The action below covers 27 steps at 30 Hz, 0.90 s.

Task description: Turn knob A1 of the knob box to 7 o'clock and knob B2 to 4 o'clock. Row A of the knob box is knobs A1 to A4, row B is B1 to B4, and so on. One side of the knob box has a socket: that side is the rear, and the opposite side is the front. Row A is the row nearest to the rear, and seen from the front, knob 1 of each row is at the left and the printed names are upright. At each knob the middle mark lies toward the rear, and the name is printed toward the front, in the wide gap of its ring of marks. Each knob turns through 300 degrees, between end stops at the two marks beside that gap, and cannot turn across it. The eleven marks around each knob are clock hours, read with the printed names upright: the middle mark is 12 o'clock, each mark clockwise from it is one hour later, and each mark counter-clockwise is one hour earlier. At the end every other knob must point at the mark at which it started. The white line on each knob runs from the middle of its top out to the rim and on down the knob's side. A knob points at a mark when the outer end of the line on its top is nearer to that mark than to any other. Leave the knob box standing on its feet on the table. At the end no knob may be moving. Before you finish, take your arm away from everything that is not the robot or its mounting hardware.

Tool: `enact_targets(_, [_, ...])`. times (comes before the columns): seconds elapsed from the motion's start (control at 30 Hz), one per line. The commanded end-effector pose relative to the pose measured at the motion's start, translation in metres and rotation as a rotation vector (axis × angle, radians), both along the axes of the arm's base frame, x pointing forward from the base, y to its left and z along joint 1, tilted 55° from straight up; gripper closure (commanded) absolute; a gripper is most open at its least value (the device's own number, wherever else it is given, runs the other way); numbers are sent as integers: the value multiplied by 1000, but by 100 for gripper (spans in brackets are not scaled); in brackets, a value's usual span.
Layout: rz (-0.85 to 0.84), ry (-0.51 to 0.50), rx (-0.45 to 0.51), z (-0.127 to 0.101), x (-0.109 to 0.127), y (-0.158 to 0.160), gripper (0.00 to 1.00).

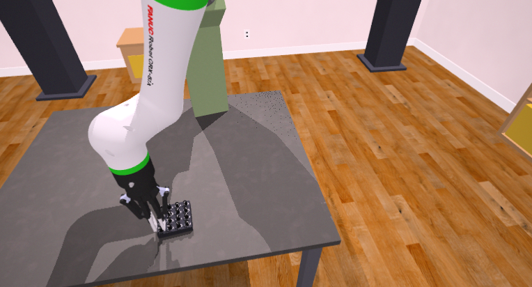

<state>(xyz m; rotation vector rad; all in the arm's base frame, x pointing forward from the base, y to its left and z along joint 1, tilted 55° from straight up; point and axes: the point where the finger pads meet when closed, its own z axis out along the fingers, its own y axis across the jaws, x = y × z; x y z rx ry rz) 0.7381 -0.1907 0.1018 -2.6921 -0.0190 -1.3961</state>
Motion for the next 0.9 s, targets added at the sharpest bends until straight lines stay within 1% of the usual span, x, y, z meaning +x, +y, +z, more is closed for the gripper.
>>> enact_targets(0.0, [0,0,0,0,0,0,88])
enact_targets(0.63, [0,0,0,-1,1,0,88])
enact_targets(0.87, [0,0,0,-4,6,1,88])
